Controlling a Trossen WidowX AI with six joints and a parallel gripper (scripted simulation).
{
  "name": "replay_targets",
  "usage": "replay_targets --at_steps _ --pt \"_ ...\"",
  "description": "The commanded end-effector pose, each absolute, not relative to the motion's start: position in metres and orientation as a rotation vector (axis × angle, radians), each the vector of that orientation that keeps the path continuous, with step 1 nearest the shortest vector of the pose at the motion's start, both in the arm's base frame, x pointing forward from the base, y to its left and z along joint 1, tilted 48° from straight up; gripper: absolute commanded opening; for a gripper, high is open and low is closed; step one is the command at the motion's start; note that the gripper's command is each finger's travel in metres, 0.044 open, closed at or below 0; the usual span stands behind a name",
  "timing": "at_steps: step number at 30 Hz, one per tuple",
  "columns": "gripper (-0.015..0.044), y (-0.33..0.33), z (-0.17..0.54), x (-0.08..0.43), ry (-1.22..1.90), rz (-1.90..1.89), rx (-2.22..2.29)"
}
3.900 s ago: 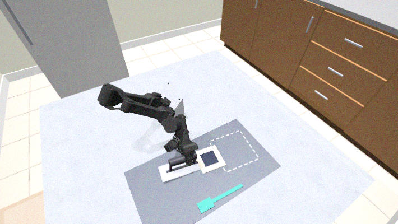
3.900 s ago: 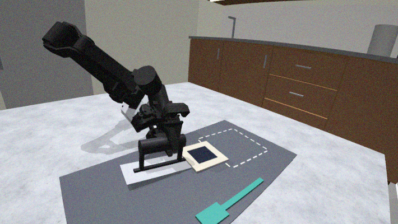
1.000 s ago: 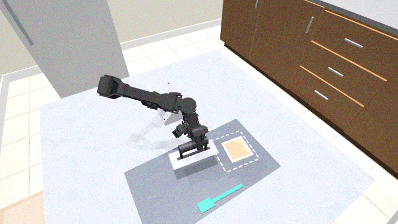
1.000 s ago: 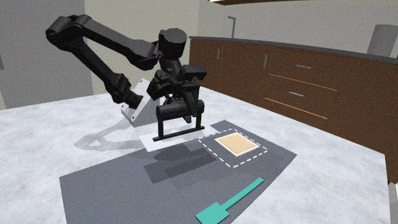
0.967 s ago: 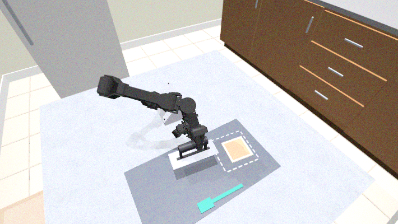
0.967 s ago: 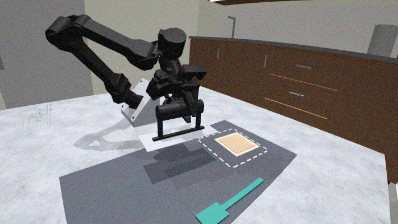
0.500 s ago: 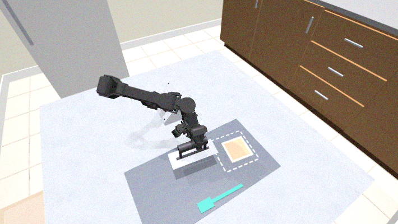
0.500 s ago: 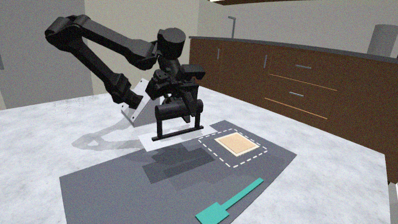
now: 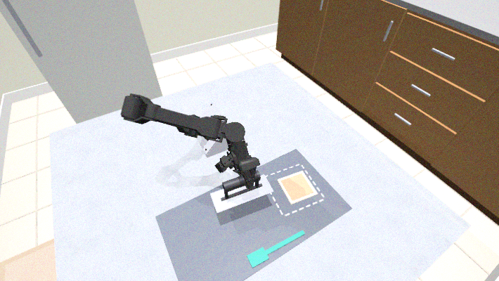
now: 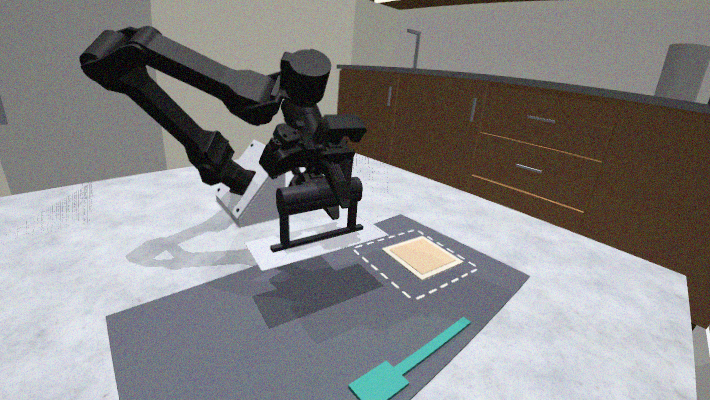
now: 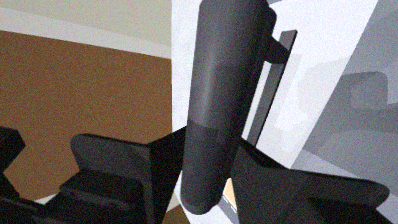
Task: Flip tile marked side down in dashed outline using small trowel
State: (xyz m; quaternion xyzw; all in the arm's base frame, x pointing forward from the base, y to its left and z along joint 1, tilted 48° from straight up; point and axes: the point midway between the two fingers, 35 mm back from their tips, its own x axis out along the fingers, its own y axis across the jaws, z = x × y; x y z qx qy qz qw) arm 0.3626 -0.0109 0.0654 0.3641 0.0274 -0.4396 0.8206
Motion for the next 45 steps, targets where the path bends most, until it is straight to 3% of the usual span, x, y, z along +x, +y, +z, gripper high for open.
replay_targets --at_steps 1,15,45 --pt "0.0000 -0.009 0.066 0.363 0.063 -0.928 0.775" --pt "0.0000 -0.014 0.066 0.367 0.085 -0.944 0.751" --pt "0.0000 -0.099 0.090 0.426 0.722 -0.922 0.365"
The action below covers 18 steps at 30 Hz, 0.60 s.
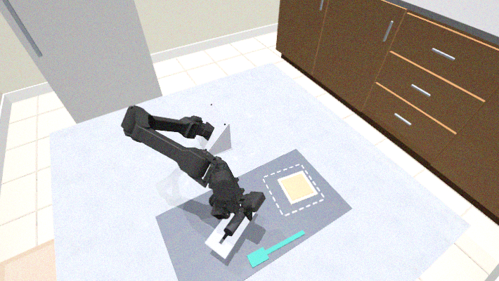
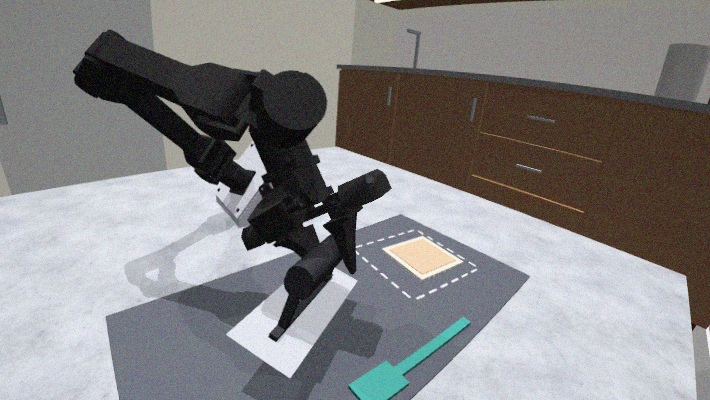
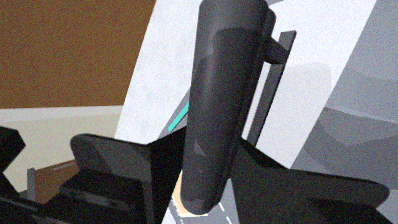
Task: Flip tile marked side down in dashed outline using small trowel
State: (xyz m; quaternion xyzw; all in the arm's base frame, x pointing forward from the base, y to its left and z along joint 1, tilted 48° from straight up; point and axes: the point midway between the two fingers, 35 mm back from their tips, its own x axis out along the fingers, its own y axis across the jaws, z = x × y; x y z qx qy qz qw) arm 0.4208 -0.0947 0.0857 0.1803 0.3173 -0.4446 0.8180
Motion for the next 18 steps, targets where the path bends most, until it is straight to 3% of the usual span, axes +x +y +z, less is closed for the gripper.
replay_targets --at_steps 1,18 --pt "0.0000 -0.102 0.092 0.427 0.743 -0.916 0.356" --pt "0.0000 -0.151 0.119 0.422 1.073 -0.759 0.258"
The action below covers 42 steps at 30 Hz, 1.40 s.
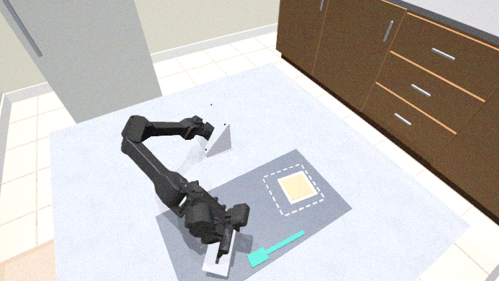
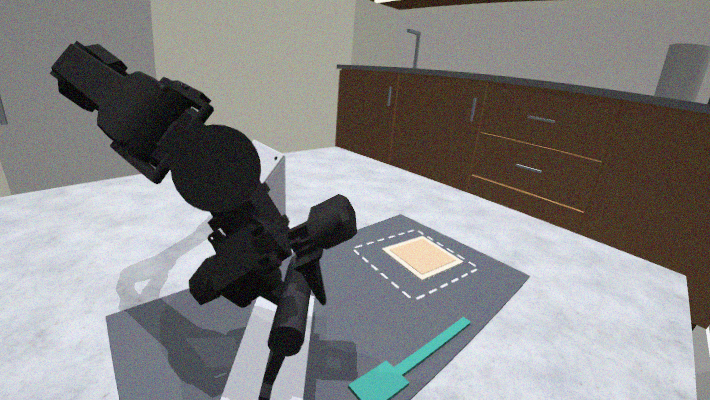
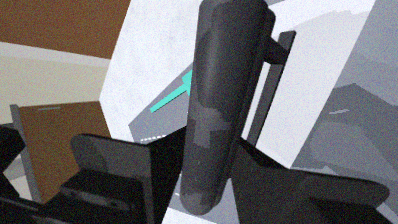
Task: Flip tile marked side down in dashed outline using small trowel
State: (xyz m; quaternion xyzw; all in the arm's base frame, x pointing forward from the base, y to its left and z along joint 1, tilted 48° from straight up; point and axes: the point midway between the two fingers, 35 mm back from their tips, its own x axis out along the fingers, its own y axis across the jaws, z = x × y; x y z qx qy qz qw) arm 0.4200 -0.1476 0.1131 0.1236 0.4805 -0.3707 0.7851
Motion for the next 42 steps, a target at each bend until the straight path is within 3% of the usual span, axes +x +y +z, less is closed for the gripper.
replay_targets --at_steps 1,23,42 --pt "0.0000 -0.154 0.121 0.421 1.090 -0.747 0.255" --pt "0.0000 -0.200 0.171 0.379 1.377 -0.417 0.253" --pt "0.0000 -0.213 0.199 0.349 1.436 -0.233 0.286"
